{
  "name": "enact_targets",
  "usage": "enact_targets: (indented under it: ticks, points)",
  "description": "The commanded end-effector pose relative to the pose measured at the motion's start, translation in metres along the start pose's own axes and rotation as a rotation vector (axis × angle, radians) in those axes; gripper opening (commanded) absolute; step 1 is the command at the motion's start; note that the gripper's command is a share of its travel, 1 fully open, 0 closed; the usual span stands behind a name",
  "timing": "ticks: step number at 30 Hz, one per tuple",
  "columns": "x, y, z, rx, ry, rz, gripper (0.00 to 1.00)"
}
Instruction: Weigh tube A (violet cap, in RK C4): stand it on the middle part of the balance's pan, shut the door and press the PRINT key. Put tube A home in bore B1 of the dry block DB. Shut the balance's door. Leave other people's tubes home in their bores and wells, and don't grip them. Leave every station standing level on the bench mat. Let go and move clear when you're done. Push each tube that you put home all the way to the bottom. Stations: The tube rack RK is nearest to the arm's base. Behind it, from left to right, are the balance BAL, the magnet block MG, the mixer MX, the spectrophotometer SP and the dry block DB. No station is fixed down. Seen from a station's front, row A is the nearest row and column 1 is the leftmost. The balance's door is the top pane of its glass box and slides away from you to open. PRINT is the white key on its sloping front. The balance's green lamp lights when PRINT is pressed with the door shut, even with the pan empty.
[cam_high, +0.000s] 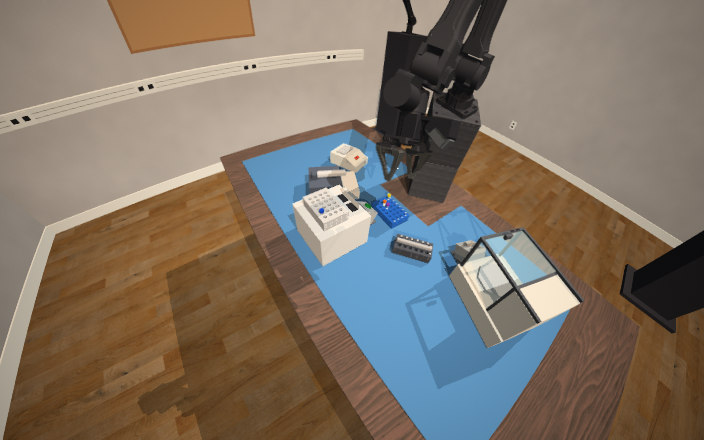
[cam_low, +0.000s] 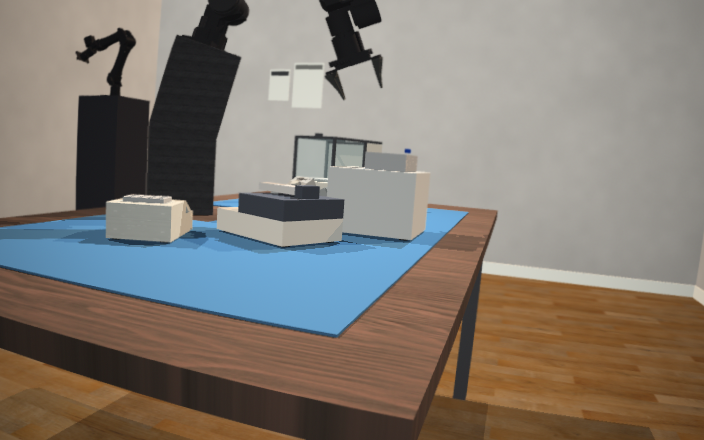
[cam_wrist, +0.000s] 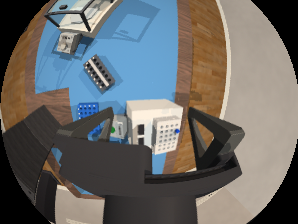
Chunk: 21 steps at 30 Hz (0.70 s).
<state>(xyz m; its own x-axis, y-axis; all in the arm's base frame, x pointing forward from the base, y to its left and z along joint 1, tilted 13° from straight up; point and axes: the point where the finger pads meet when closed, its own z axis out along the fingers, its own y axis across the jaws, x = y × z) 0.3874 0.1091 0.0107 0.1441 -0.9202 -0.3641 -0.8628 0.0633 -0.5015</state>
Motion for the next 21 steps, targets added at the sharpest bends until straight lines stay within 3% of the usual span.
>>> enact_targets:
  ticks: [1,17,18,21]
  points:
    - [-0.001,-0.003,-0.001,0.007,-0.001,-0.002,1.0]
    - [-0.001,-0.003,-0.001,0.007,-0.001,-0.002,1.0]
    - [-0.001,-0.002,0.008,0.009,-0.005,-0.003,0.36]
    - [0.002,0.01,0.022,-0.002,-0.003,0.002,0.36]
